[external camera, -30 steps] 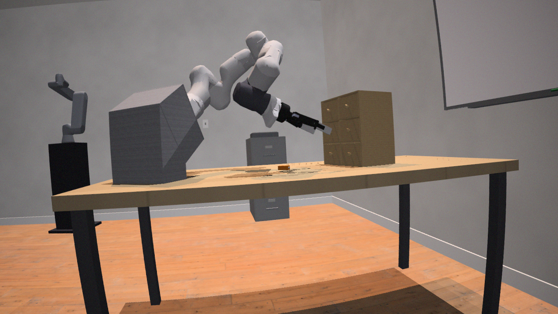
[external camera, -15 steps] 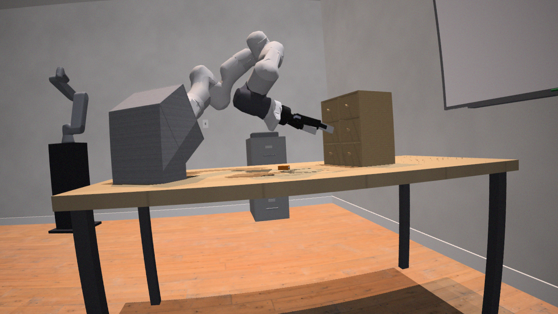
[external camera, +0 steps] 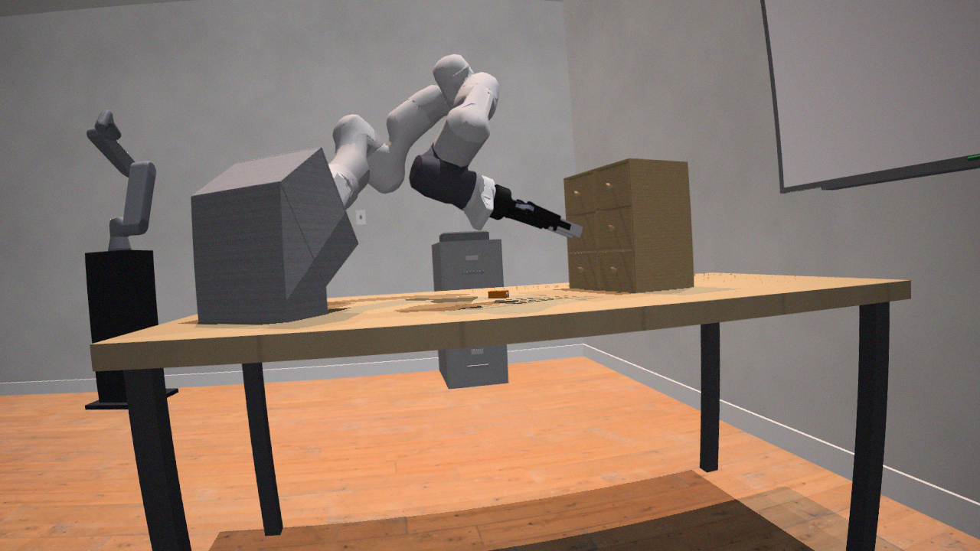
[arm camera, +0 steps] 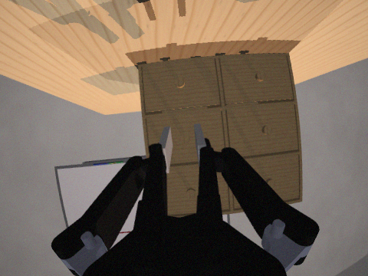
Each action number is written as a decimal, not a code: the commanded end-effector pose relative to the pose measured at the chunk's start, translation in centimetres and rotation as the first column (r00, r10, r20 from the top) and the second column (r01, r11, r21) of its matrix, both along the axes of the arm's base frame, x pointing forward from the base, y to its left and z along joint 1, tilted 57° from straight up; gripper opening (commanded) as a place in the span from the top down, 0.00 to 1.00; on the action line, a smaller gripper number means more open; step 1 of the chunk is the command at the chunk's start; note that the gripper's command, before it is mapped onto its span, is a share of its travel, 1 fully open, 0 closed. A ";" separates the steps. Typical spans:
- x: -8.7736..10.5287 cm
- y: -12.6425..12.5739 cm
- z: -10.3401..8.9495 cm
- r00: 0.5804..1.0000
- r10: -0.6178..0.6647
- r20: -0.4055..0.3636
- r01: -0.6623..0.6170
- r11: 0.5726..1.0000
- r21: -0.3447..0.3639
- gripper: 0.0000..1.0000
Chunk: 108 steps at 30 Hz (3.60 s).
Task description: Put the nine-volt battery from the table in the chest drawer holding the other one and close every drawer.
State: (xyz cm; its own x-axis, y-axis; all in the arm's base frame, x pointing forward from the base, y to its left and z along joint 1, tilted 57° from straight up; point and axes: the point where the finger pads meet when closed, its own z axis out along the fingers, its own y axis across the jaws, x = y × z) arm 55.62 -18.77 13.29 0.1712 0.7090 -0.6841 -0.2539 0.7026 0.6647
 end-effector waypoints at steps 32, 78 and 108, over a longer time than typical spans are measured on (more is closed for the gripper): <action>8.6 4.5 -1.6 1.000 -0.006 0.004 0.007 1.000 -0.009 0.80; 10.5 5.4 -2.1 1.000 -0.006 0.004 0.007 1.000 -0.009 0.80; 10.9 5.3 -1.9 1.000 -0.006 0.004 0.007 1.000 -0.009 0.80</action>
State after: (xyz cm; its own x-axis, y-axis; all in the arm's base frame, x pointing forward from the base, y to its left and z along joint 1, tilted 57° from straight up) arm 66.22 -13.37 11.31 0.1785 0.7046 -0.6868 -0.2557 0.7072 0.6591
